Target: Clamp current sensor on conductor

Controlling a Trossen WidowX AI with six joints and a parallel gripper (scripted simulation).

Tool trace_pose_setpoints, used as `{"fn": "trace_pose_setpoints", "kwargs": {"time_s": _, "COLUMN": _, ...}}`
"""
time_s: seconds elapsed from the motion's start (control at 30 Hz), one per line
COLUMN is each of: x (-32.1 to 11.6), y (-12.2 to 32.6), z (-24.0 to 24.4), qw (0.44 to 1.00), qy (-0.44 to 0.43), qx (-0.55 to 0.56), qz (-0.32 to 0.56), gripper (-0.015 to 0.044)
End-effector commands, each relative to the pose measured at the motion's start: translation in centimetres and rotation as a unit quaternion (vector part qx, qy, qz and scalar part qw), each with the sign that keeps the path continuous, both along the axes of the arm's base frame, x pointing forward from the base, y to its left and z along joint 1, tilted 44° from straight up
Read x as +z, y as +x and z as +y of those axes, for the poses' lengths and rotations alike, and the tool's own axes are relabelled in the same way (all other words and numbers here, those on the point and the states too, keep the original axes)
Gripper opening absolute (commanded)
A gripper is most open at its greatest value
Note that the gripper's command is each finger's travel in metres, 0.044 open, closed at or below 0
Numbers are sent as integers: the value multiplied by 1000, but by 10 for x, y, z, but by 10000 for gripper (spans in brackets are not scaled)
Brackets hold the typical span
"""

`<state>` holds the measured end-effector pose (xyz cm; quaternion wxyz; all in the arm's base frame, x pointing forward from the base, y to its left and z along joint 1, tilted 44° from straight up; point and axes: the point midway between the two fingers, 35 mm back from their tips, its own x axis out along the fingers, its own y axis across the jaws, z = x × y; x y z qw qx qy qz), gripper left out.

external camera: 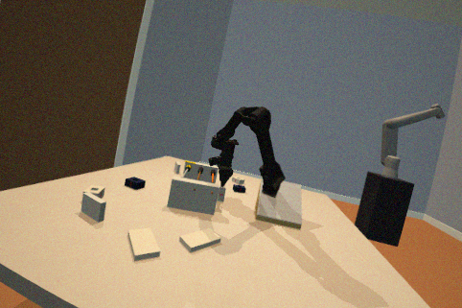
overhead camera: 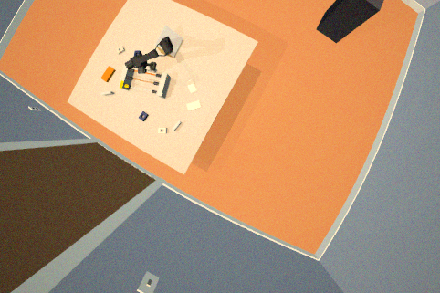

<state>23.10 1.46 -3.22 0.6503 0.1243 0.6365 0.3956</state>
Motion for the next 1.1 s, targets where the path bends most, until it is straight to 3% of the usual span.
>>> {"fn": "trace_pose_setpoints", "kwargs": {"time_s": 0.0, "x": -5, "y": -3, "z": 6, "qw": 1000, "qy": 3, "qx": -4, "qz": 5, "gripper": 440}}
{"fn": "trace_pose_setpoints", "kwargs": {"time_s": 0.3, "x": -13, "y": -6, "z": 14, "qw": 1000, "qy": 4, "qx": -3, "qz": 5, "gripper": 440}}
{"fn": "trace_pose_setpoints", "kwargs": {"time_s": 0.47, "x": -11, "y": -3, "z": 11, "qw": 1000, "qy": 1, "qx": 1, "qz": 1, "gripper": 309}}
{"fn": "trace_pose_setpoints", "kwargs": {"time_s": 0.93, "x": -11, "y": -3, "z": 11, "qw": 1000, "qy": 1, "qx": 1, "qz": 1, "gripper": 215}}
{"fn": "trace_pose_setpoints", "kwargs": {"time_s": 1.07, "x": -5, "y": 0, "z": 5, "qw": 1000, "qy": 0, "qx": 0, "qz": 1, "gripper": 110}}
